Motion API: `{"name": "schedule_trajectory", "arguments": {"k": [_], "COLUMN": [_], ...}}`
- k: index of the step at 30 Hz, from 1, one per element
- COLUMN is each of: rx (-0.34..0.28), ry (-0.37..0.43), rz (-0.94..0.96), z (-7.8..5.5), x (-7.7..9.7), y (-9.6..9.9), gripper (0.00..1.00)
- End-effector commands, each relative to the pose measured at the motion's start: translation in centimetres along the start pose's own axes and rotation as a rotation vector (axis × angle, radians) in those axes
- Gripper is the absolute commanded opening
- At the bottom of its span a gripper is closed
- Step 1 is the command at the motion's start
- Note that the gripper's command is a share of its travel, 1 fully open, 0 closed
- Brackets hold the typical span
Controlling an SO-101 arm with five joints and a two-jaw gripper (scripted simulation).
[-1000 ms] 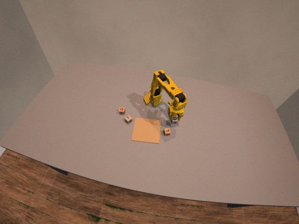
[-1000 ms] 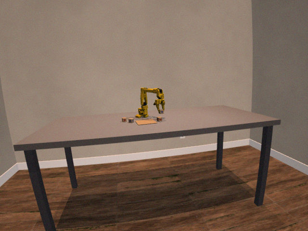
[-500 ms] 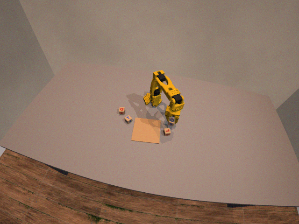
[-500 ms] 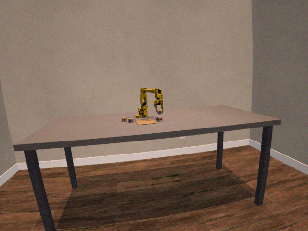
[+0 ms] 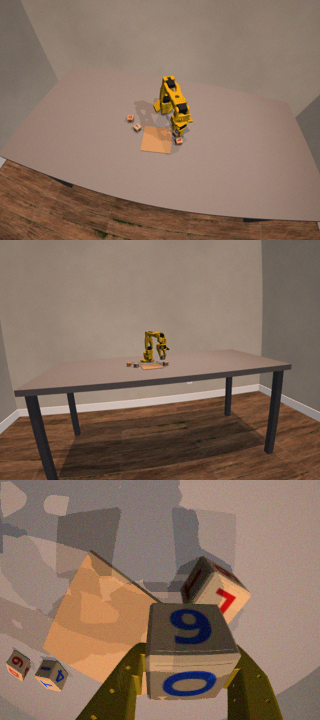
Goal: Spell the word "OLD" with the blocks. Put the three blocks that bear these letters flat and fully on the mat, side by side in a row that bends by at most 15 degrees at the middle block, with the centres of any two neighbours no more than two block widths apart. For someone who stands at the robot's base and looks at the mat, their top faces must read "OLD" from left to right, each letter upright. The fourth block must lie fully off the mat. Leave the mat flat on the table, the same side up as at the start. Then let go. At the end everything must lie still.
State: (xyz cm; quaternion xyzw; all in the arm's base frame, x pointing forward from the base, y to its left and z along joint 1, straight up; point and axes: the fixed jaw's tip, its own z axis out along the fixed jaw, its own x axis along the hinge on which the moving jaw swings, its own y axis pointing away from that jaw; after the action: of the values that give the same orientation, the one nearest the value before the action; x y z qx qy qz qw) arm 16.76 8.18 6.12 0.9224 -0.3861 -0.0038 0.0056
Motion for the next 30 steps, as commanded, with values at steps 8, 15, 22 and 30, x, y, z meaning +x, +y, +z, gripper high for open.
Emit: {"name": "schedule_trajectory", "arguments": {"k": [8, 15, 22, 30], "rx": [0.073, 0.074, 0.074, 0.074], "ry": [0.010, 0.007, 0.005, 0.005], "rz": [0.517, 0.656, 0.735, 0.739], "z": [-0.9, -0.8, -0.8, -0.8], "x": [2.2, 2.7, 3.0, 3.0], "y": [0.2, 0.5, 0.6, 0.6], "gripper": [0.00, 0.00, 0.00, 0.00]}}
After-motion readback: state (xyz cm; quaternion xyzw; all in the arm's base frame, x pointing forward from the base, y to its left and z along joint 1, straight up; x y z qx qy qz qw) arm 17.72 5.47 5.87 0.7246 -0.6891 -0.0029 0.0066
